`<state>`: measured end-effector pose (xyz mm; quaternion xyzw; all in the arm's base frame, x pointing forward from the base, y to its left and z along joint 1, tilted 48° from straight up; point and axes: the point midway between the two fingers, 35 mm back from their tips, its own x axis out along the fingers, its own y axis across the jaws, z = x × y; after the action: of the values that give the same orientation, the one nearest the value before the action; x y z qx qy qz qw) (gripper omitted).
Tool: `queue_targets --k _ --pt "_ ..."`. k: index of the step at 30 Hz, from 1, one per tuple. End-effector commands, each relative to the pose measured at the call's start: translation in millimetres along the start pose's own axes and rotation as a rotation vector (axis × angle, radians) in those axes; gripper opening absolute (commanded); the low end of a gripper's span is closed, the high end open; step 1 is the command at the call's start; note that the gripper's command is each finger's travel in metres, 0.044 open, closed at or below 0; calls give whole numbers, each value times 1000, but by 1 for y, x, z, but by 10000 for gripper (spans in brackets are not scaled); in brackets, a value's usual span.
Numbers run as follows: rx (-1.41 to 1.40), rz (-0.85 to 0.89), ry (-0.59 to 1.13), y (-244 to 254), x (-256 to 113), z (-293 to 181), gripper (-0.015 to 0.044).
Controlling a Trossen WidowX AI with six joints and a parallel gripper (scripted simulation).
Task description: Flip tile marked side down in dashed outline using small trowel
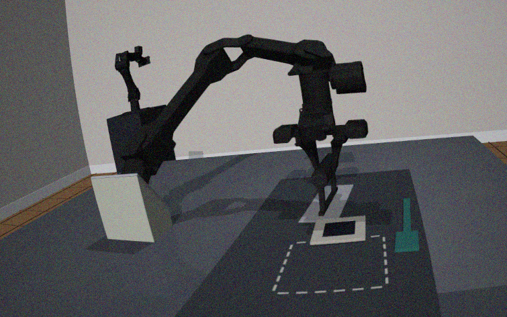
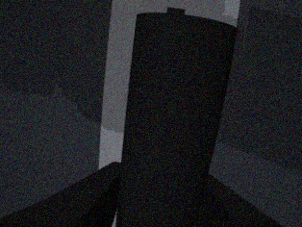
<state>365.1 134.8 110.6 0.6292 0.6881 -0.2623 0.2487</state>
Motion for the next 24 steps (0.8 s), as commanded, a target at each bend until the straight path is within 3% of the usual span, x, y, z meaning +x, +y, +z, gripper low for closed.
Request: queue_targets --k 1,9,16,21,24 --pt "44 1 5 0 0 -1 130" --pt "275 0 5 0 0 -1 130" --pt "294 0 5 0 0 -1 130" --pt "294 0 5 0 0 -1 261" --pt "294 0 5 0 0 -1 270"
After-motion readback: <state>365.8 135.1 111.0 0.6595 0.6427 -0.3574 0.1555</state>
